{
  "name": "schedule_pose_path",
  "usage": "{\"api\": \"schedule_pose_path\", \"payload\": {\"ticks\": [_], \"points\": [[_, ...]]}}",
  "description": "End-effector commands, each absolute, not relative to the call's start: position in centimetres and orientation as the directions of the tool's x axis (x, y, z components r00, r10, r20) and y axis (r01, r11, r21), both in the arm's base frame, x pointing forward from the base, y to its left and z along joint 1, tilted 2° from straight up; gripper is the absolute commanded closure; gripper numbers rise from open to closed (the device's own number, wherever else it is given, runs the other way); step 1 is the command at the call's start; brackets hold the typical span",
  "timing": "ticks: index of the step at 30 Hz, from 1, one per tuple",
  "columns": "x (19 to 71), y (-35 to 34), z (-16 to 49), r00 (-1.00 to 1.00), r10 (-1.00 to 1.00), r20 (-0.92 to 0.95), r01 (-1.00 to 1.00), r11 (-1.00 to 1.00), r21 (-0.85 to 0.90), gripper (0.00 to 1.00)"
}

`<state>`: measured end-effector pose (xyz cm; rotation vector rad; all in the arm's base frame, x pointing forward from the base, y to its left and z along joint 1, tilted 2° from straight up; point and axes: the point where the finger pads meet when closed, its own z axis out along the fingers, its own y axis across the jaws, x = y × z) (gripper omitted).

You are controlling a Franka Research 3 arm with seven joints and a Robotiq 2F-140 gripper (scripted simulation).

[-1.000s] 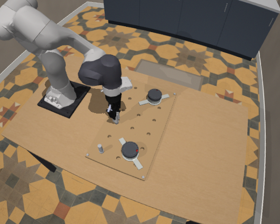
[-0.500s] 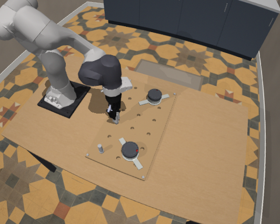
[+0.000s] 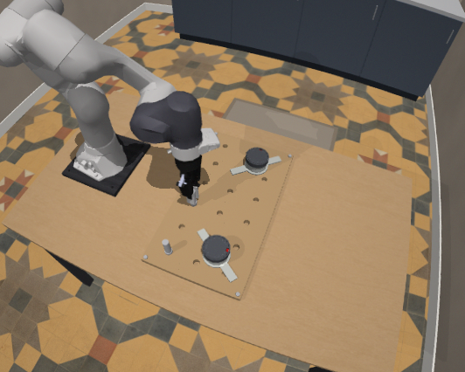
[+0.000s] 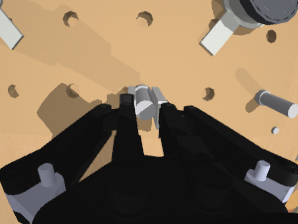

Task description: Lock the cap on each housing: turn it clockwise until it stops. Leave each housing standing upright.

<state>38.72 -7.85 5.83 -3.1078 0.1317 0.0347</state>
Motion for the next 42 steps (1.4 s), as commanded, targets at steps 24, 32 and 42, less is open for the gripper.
{"api": "schedule_pose_path", "payload": {"ticks": [24, 32, 42], "points": [[38.97, -7.91, 5.48, 0.997, -0.078, -0.016, -0.078, -0.997, -0.028, 0.90], [38.96, -7.91, 5.37, 0.997, -0.078, -0.016, -0.078, -0.997, -0.028, 0.90], [38.96, -7.90, 5.22, 0.997, -0.078, -0.016, -0.078, -0.997, -0.028, 0.90]]}}
